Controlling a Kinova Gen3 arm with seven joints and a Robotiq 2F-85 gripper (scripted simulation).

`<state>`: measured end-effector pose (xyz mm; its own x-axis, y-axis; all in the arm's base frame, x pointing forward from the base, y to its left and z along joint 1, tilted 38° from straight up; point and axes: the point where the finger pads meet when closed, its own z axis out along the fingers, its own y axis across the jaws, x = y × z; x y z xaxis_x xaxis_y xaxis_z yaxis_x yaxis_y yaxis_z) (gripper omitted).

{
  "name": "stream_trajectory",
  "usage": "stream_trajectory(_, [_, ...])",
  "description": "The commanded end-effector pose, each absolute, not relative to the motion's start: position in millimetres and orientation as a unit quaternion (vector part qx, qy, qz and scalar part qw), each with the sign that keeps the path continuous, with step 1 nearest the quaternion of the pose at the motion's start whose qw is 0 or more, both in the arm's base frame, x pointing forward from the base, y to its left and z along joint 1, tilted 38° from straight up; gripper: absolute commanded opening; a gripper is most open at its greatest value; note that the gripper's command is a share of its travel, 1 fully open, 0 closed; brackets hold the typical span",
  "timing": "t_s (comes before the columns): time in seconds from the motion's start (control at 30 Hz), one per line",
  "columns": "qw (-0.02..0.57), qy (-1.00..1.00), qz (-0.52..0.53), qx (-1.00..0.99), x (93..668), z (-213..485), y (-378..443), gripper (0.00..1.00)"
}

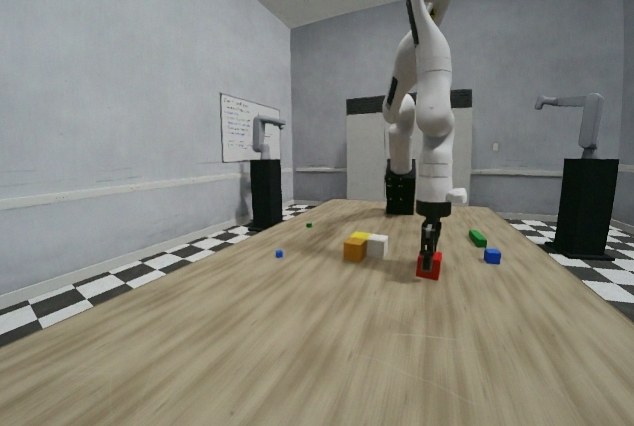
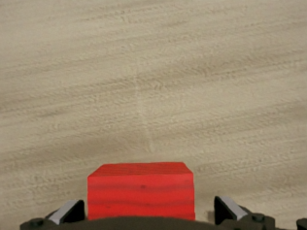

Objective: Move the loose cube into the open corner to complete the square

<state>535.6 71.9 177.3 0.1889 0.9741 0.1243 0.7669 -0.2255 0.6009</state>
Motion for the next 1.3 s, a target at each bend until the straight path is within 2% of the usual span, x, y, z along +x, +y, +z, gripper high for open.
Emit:
stream_trajectory(0.0, [0.209, 0.589, 0.246, 0.741, 537.4, 171.0, 74.0, 0.80])
stream_trajectory(1.27, [0.209, 0.589, 0.246, 0.741, 541.6, 165.6, 73.9, 0.80])
